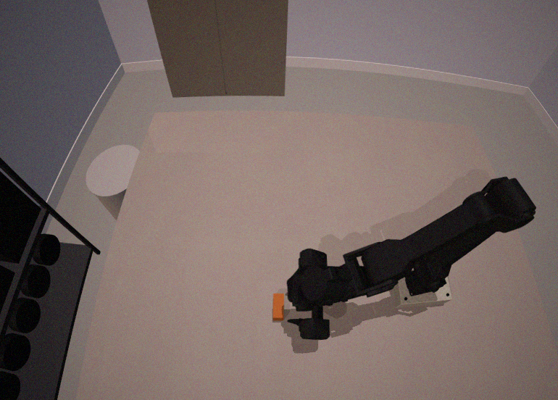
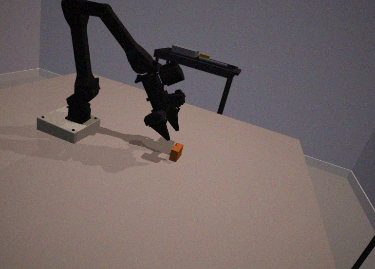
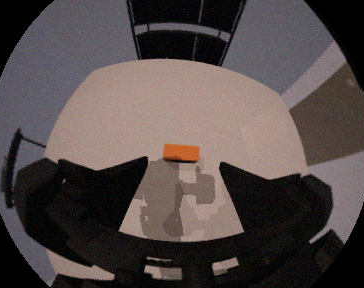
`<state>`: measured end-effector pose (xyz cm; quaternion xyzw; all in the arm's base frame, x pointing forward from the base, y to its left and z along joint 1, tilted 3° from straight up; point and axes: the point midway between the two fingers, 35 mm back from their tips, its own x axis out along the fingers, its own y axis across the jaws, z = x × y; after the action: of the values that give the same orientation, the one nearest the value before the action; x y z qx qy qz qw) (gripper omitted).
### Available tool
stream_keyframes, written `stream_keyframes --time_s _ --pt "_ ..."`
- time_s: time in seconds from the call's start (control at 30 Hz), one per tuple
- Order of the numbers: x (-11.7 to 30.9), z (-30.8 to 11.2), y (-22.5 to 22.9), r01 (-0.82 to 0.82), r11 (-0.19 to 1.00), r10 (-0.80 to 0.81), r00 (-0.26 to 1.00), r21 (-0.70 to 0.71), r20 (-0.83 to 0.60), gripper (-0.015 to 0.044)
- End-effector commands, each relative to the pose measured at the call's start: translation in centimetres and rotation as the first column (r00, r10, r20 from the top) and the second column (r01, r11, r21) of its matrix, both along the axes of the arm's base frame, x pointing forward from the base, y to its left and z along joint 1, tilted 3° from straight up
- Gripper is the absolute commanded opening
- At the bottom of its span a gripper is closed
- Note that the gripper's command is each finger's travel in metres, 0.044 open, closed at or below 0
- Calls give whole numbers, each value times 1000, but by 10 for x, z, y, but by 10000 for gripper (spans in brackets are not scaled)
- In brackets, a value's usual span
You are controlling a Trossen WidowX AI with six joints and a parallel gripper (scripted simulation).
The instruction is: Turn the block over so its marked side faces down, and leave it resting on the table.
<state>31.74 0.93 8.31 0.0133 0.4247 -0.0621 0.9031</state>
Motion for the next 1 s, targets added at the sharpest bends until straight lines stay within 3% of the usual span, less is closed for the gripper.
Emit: stream_keyframes --time_s 0.0,0.53,0.8,0.97 --pt "4 8 1 2 1000 -1 999 12 -47 440" --pt "40 38 -2 37 997 9 832 72 -555 440" --pt "41 38 -1 41 996 10 819 76 -574 440" --pt "43 5 -2 41 996 10 819 75 -574 440"
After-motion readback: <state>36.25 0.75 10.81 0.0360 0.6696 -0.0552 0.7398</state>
